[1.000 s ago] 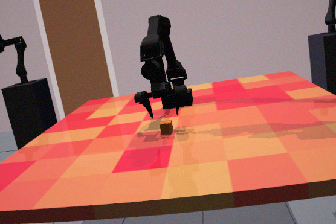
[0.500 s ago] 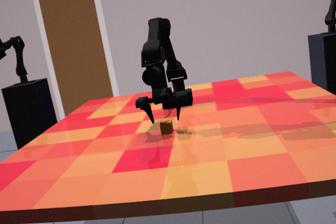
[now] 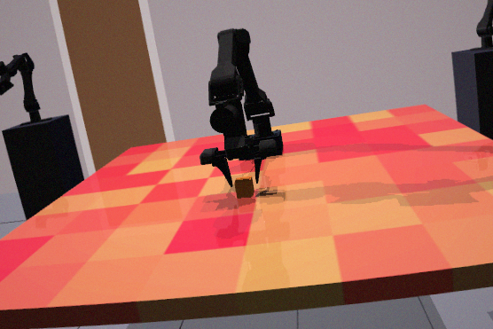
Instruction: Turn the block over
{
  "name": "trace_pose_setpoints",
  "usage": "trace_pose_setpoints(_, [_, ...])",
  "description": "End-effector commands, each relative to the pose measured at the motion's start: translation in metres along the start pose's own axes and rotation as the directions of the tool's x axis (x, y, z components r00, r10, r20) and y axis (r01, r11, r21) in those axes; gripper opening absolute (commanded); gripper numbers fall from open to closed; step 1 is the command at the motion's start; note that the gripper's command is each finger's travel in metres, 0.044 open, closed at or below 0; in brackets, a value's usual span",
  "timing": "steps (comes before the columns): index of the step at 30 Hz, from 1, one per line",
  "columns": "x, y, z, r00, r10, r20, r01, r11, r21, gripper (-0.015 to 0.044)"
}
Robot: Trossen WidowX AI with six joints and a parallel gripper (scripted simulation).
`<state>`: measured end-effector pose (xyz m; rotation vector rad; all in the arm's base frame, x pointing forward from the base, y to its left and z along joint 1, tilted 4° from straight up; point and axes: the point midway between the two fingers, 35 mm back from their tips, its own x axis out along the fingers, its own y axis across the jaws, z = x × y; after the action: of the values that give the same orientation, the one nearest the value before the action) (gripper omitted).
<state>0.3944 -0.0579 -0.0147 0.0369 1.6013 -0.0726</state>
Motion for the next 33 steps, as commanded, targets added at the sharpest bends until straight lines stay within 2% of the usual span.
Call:
trace_pose_setpoints(1, [0.002,-0.001,0.0,1.0,-0.005,-0.003,0.005,1.0,0.0,0.0204])
trace_pose_setpoints(2, [0.002,-0.001,0.0,1.0,-0.005,-0.003,0.005,1.0,0.0,0.0177])
trace_pose_setpoints(19, [0.002,-0.001,0.0,1.0,-0.005,-0.003,0.005,1.0,0.0,0.0064])
trace_pose_setpoints(22, [-0.009,-0.001,0.0,1.0,-0.005,-0.003,0.005,1.0,0.0,0.0])
trace_pose_setpoints(25, [-0.027,-0.001,0.0,1.0,-0.004,-0.003,0.004,1.0,0.0,0.0])
trace_pose_setpoints(33, [-0.027,-0.001,0.0,1.0,-0.004,0.006,0.004,1.0,0.0,0.0])
